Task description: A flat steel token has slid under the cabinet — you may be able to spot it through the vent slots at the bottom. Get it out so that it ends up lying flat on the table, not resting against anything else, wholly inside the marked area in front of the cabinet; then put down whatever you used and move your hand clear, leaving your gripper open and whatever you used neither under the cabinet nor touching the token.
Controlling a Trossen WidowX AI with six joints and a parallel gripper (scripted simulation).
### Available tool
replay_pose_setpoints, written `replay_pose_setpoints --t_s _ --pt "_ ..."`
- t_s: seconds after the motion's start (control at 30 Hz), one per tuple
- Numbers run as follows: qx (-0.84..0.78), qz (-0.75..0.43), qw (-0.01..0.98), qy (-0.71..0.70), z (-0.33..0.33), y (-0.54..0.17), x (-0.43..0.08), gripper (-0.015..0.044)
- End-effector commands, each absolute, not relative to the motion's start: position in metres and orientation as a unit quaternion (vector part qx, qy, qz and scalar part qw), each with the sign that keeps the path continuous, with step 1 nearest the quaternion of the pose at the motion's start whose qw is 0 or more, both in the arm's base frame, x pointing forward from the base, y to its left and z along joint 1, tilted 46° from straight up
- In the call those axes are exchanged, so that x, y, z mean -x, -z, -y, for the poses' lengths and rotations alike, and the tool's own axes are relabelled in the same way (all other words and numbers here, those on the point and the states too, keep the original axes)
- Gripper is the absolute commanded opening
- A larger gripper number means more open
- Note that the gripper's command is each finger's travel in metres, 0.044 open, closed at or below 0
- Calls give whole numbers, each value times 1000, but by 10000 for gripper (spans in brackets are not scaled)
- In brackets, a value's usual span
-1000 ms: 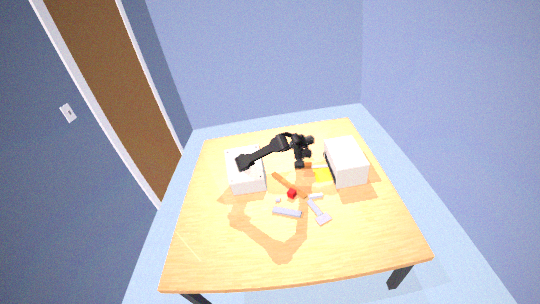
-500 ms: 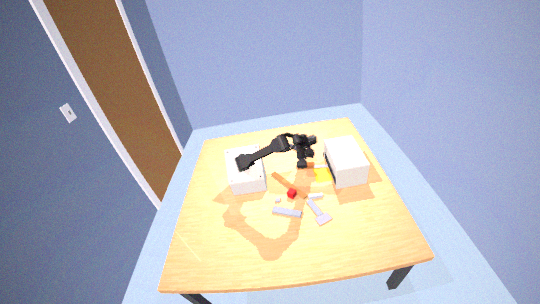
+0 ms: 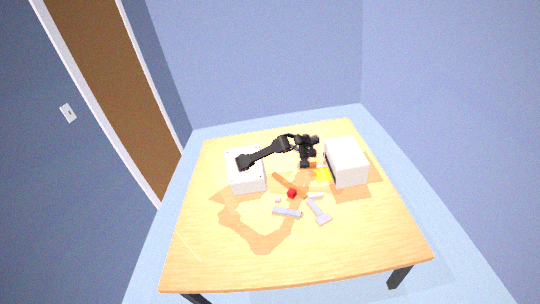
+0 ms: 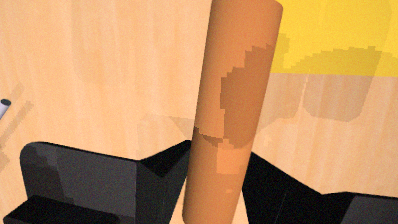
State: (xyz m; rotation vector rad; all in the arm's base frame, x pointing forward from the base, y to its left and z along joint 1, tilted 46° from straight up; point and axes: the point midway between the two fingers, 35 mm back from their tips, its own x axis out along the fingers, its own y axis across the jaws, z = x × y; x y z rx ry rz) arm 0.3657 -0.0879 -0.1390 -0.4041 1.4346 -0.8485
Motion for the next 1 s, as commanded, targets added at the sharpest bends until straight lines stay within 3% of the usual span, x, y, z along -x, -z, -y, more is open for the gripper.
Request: replay_pose_setpoints --t_s 0.0,0.97 --pt "177 -632 655 373 89 138 -372 0" --pt "177 -632 656 374 96 134 -399 0"
